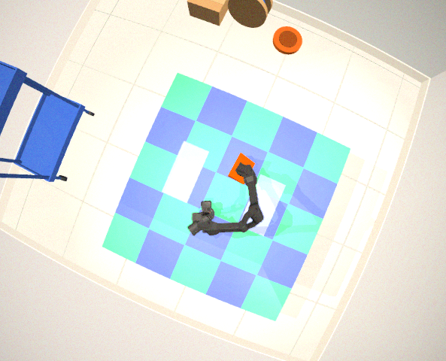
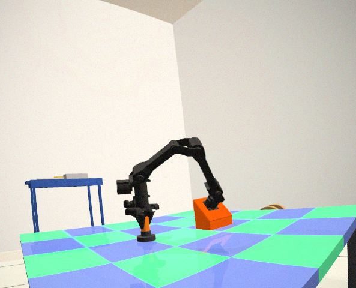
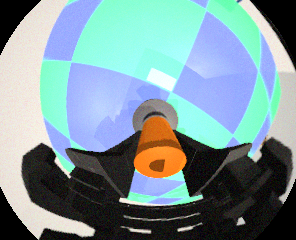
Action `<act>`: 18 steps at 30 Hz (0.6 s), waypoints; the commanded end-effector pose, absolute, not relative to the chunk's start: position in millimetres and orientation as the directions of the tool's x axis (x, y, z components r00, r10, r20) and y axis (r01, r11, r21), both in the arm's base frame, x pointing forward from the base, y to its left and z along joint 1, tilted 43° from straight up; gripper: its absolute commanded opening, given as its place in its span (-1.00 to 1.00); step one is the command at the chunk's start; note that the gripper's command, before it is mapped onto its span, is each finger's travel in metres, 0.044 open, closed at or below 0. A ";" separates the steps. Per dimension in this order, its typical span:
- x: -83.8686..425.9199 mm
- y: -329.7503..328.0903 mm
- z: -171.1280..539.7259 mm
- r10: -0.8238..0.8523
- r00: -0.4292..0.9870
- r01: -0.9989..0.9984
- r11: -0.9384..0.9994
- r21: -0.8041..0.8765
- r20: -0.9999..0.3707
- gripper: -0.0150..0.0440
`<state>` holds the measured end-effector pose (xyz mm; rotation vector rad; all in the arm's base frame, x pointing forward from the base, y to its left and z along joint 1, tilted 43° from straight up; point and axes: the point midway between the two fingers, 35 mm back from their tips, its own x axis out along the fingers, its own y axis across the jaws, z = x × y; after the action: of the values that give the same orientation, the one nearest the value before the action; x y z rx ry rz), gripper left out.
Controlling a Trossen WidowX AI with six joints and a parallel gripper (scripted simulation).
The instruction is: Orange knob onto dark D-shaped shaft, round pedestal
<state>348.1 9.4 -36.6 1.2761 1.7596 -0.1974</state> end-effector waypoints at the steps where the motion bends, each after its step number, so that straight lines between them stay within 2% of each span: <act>1: 348.2 9.2 -36.4 0.668 -0.036 0.816 0.449 0.364 -0.743 0.49; 7: 348.2 9.2 -36.4 0.668 -0.036 0.816 0.449 0.364 -0.743 1.00; 18: 351.6 -6.5 -21.0 0.666 -0.035 0.816 0.450 0.363 -0.745 1.00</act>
<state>347.4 7.5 -33.2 1.2788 1.7701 -0.1992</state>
